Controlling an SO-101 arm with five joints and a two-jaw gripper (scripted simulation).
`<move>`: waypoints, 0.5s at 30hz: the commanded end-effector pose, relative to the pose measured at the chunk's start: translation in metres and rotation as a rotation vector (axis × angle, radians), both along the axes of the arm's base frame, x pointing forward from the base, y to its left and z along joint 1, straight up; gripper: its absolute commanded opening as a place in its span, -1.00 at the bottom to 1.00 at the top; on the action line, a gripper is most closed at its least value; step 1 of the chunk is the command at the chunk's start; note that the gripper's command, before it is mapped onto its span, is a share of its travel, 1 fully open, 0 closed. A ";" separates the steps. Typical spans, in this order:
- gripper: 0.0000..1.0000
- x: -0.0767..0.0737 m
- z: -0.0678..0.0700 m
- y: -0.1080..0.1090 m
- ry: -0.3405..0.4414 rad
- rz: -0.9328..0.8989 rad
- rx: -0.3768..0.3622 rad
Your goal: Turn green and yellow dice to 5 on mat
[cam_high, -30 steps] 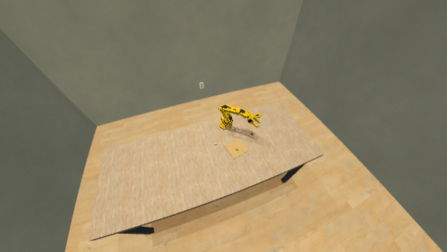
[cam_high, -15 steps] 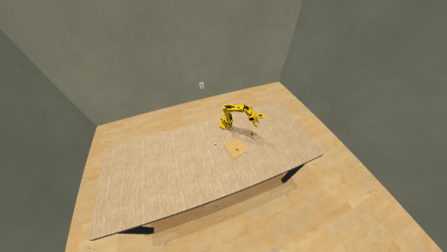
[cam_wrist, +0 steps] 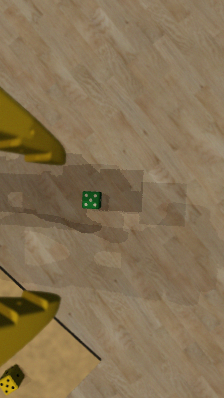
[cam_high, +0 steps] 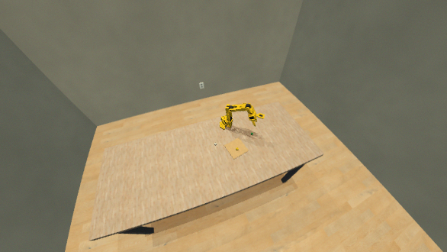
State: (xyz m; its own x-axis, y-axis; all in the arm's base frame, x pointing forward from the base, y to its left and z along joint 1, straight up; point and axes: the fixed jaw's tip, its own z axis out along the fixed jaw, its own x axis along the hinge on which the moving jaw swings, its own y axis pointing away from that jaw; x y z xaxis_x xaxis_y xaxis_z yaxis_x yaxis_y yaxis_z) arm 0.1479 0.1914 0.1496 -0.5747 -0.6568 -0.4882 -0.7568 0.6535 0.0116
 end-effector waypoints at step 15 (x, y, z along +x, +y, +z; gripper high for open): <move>-0.49 -0.002 0.006 0.002 0.009 0.006 -0.004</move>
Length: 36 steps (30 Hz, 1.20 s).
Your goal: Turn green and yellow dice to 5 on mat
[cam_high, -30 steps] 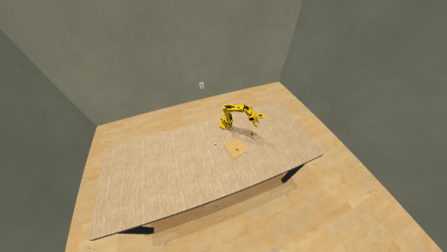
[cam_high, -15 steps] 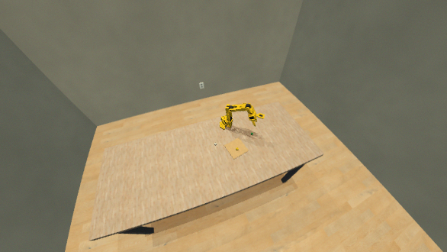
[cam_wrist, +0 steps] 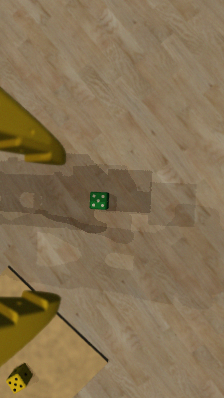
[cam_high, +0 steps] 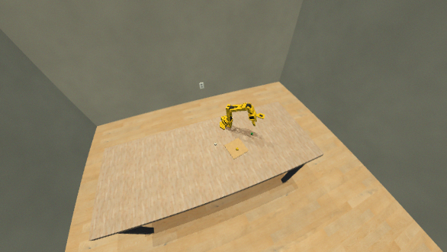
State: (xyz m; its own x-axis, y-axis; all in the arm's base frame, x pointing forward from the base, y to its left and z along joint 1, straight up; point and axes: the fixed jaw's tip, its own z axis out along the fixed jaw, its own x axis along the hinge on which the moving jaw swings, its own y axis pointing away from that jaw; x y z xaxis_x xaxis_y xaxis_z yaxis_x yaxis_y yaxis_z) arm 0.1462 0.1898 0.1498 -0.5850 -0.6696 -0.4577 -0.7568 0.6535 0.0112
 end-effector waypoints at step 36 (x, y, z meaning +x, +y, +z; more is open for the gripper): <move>-0.49 -0.008 -0.089 0.002 0.278 0.013 -0.340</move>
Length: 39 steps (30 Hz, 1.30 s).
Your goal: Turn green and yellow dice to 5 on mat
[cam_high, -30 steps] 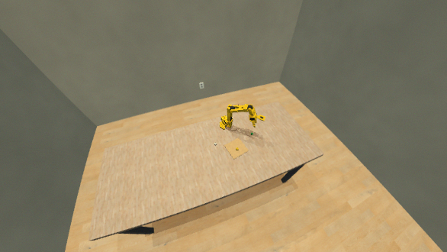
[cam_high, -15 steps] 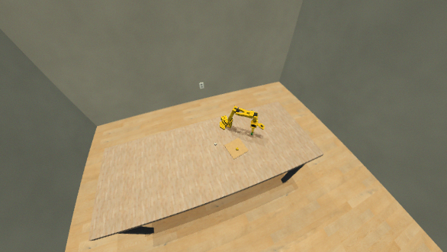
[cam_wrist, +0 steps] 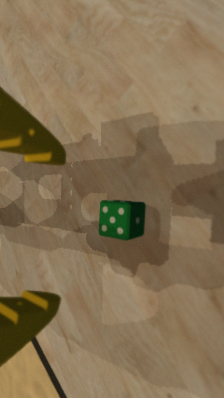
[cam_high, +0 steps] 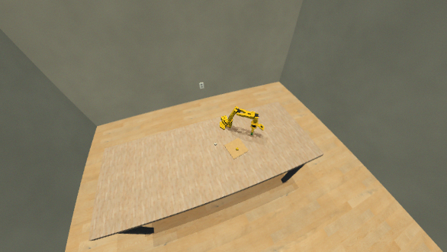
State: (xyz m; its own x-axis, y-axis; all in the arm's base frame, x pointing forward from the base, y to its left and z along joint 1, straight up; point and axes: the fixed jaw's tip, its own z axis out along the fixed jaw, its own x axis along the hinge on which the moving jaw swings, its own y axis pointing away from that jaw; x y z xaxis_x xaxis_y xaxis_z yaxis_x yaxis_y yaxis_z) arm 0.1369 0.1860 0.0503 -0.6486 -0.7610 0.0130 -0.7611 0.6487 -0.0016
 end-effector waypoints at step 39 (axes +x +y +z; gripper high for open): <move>-0.49 0.003 -0.021 0.008 -0.029 0.004 0.039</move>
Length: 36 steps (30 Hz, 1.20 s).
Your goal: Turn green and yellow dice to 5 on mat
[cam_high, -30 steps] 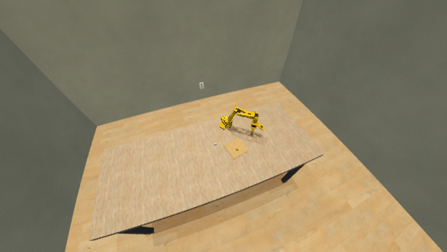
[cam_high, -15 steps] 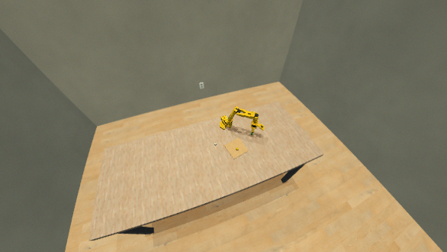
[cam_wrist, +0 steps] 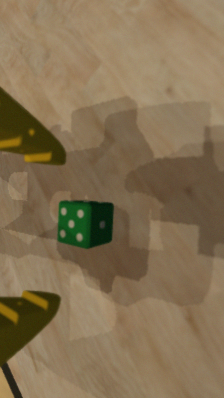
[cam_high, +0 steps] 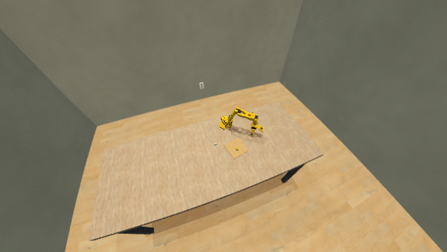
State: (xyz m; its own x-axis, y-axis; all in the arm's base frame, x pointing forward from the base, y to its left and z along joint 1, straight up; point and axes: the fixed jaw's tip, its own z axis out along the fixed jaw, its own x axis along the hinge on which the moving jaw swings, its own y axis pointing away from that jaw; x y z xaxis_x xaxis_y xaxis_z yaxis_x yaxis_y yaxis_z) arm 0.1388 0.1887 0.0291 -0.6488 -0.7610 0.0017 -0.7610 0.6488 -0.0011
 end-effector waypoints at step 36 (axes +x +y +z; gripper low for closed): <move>-0.56 0.002 -0.014 0.004 -0.022 0.004 0.030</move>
